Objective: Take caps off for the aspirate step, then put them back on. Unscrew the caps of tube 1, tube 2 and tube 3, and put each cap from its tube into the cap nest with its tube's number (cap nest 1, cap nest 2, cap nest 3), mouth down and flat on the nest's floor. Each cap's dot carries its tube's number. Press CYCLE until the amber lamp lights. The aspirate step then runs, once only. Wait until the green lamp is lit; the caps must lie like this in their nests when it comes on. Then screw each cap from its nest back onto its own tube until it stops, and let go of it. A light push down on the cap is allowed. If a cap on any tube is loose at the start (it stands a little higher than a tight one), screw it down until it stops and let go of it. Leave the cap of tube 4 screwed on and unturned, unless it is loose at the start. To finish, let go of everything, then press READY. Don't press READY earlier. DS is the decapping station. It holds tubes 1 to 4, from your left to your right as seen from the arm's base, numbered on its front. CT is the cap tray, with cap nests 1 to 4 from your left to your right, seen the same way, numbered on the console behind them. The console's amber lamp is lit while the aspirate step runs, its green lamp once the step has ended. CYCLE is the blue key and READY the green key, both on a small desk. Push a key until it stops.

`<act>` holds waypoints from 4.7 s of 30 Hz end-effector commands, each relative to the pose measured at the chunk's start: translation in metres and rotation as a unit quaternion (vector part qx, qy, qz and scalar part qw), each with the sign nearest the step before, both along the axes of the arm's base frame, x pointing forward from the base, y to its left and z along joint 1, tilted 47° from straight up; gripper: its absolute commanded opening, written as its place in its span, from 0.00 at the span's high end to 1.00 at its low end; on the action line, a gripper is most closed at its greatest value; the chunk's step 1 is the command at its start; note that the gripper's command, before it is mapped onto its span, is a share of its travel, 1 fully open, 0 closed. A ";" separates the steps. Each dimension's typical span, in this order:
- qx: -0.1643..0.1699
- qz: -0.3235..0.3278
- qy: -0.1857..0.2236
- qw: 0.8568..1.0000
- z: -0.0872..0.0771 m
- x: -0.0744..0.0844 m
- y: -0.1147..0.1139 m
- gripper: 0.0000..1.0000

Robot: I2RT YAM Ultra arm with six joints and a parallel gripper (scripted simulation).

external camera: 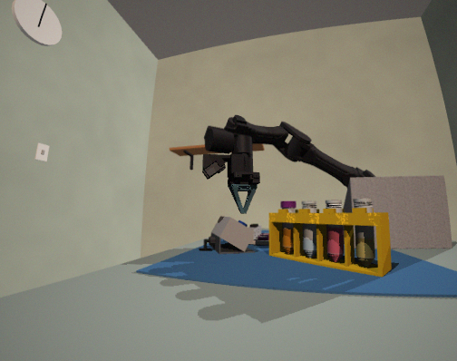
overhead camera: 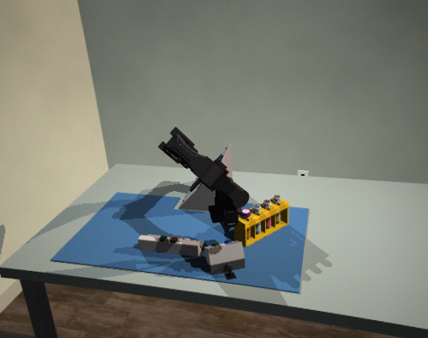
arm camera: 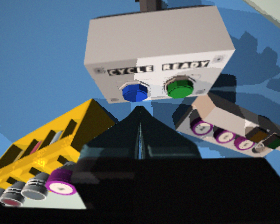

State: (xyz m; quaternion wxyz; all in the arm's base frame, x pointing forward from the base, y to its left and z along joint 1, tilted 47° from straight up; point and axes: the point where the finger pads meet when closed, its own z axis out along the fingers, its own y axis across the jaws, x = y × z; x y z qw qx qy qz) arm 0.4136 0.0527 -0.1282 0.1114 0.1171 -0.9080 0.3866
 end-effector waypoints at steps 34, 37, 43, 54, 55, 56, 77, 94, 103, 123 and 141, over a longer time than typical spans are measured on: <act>0.005 0.015 -0.011 1.000 0.001 0.003 0.017 1.00; 0.005 0.015 -0.011 1.000 -0.003 0.003 0.012 1.00; 0.005 0.015 -0.011 1.000 -0.007 0.002 0.008 1.00; 0.005 0.015 -0.011 1.000 -0.007 0.002 0.007 1.00; 0.005 0.015 -0.011 1.000 -0.007 0.002 0.007 1.00; 0.005 0.015 -0.011 1.000 -0.007 0.002 0.007 1.00; 0.005 0.015 -0.011 1.000 -0.005 0.003 0.004 1.00; 0.005 0.015 -0.011 1.000 -0.004 0.004 0.003 1.00; 0.005 0.015 -0.011 1.000 -0.003 0.004 0.001 1.00; 0.005 0.015 -0.011 1.000 -0.007 0.004 -0.003 1.00; 0.005 0.015 -0.012 1.000 -0.013 0.003 -0.010 1.00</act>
